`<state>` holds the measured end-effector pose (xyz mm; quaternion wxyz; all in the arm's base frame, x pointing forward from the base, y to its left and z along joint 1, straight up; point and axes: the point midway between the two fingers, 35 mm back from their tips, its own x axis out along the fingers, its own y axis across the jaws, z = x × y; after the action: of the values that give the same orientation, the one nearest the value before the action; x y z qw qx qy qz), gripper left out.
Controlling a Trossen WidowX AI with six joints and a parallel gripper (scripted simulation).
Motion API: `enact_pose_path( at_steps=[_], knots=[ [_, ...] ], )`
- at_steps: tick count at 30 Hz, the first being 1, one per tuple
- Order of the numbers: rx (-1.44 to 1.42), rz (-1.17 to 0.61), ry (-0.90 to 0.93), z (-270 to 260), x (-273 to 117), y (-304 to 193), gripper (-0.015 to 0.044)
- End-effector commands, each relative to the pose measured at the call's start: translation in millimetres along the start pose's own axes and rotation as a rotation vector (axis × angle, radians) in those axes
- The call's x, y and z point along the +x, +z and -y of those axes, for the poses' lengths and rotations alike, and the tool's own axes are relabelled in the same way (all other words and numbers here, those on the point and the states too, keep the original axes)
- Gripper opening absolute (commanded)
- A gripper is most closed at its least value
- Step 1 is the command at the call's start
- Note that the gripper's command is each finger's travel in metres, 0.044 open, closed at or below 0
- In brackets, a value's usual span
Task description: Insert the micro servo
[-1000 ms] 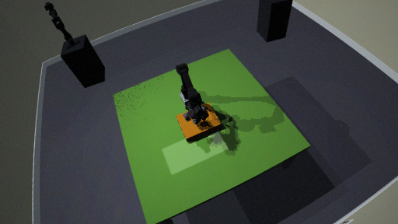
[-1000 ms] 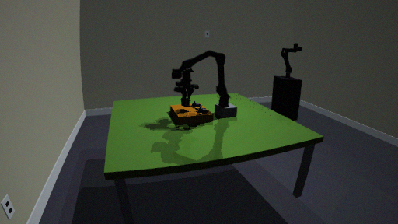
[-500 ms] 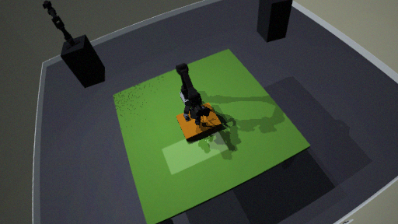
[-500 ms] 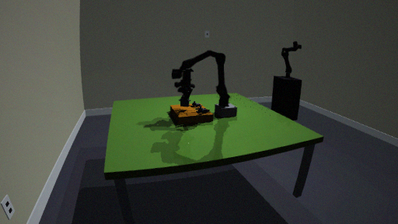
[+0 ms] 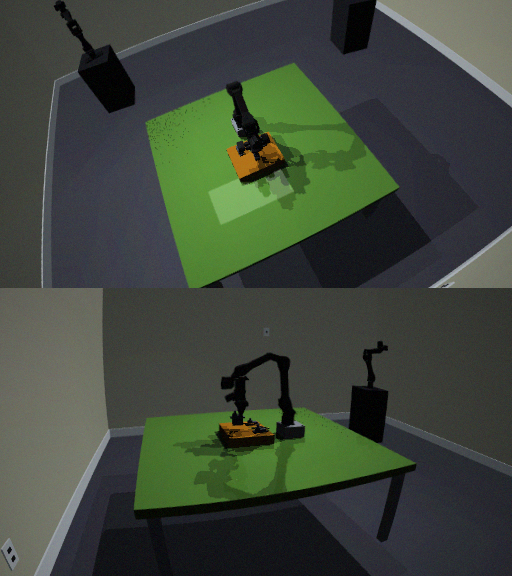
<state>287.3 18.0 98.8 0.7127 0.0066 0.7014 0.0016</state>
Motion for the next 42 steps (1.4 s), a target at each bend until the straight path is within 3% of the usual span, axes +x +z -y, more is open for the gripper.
enact_pose_path(
  at_steps=[1, 11, 36, 42],
  knots=[
    [-0.114, 0.010, -0.004, 0.4, -2.2, 0.6, 0.0000],
    [-0.114, 0.010, -0.004, 1.2, -2.1, -5.6, 0.0000],
    [-0.114, 0.002, -0.004, 12.7, -0.8, -105.6, 0.0000],
    [-0.114, 0.001, -0.004, 13.0, 0.8, -108.2, 0.0000]
  ],
)
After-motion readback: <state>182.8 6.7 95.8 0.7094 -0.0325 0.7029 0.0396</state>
